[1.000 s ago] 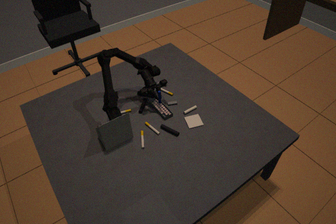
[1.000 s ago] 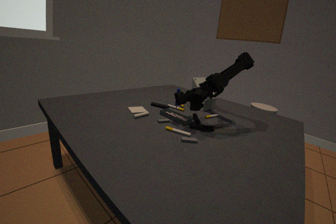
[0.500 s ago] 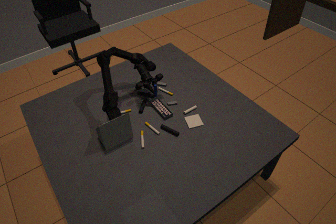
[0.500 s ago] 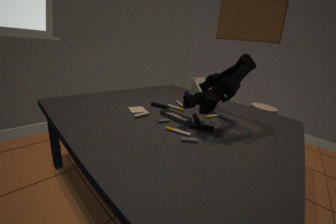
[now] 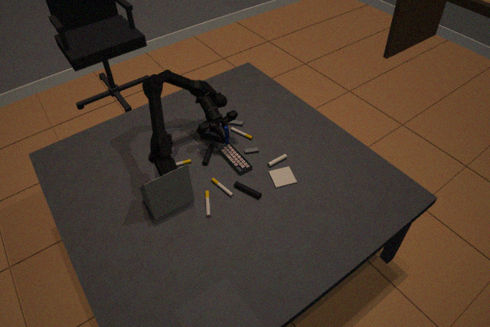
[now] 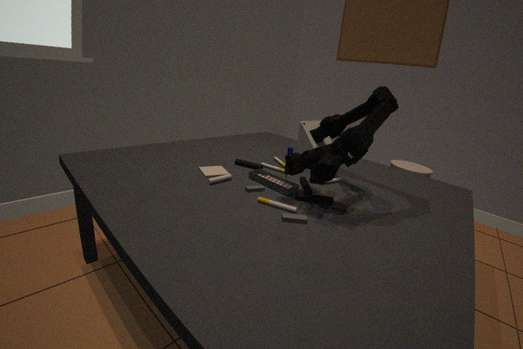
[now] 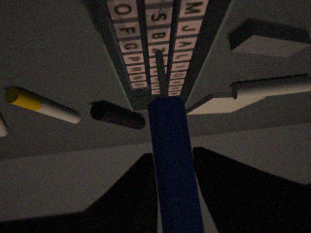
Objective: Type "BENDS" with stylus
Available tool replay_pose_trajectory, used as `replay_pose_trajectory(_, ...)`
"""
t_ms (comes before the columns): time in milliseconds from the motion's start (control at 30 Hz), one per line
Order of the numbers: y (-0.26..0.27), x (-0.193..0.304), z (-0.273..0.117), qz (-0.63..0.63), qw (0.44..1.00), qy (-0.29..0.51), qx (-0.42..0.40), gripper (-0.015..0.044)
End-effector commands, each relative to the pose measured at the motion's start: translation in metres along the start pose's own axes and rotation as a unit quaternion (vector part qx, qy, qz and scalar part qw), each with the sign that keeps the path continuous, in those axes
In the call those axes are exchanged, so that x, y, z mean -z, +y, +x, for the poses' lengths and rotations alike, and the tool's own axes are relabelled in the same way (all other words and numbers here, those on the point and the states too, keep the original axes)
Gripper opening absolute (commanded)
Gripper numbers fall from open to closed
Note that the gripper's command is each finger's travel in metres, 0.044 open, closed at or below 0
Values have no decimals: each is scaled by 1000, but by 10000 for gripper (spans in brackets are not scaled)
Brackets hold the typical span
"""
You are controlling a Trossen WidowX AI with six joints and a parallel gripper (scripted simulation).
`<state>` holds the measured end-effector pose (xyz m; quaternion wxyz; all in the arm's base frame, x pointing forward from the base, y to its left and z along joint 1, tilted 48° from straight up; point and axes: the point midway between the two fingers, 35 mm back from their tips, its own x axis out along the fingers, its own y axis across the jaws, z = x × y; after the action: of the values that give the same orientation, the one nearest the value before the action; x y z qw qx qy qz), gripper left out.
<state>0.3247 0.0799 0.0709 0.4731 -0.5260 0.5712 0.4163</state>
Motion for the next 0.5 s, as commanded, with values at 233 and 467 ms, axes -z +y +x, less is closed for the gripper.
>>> replay_pose_trajectory(233,-1,-1,0,3,1000,-2,2,0)
replay_pose_trajectory(467,-3,-3,-2,3,1000,-2,2,81)
